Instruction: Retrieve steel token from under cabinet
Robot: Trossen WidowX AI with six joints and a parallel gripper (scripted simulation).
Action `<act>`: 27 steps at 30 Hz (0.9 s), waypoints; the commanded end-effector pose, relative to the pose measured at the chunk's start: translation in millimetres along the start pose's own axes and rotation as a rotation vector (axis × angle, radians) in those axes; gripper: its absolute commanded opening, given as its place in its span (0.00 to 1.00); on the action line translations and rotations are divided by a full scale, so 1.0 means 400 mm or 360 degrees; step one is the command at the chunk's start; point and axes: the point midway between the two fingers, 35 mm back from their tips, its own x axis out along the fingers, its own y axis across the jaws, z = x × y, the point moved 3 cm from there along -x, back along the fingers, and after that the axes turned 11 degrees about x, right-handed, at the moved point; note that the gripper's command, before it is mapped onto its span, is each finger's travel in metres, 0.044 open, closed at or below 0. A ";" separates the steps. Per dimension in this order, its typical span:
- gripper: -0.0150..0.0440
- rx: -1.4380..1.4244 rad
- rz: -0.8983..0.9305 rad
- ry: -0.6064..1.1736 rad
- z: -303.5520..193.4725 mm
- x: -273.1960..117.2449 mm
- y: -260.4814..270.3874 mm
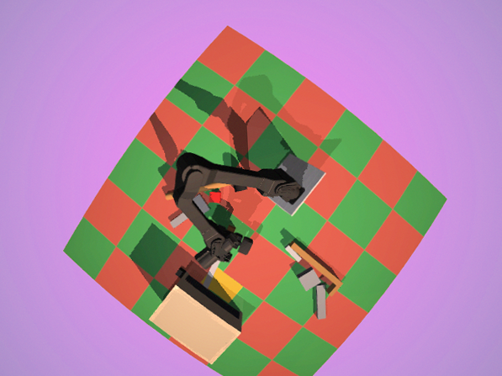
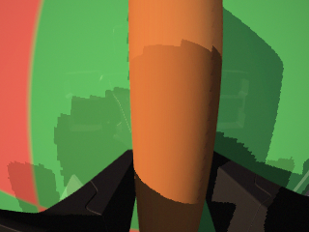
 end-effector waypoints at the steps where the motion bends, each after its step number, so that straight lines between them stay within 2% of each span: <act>1: 0.25 -0.0012 0.0007 0.0010 -0.022 0.003 -0.001; 27: 0.25 -0.0015 0.0006 0.0013 -0.097 0.003 -0.026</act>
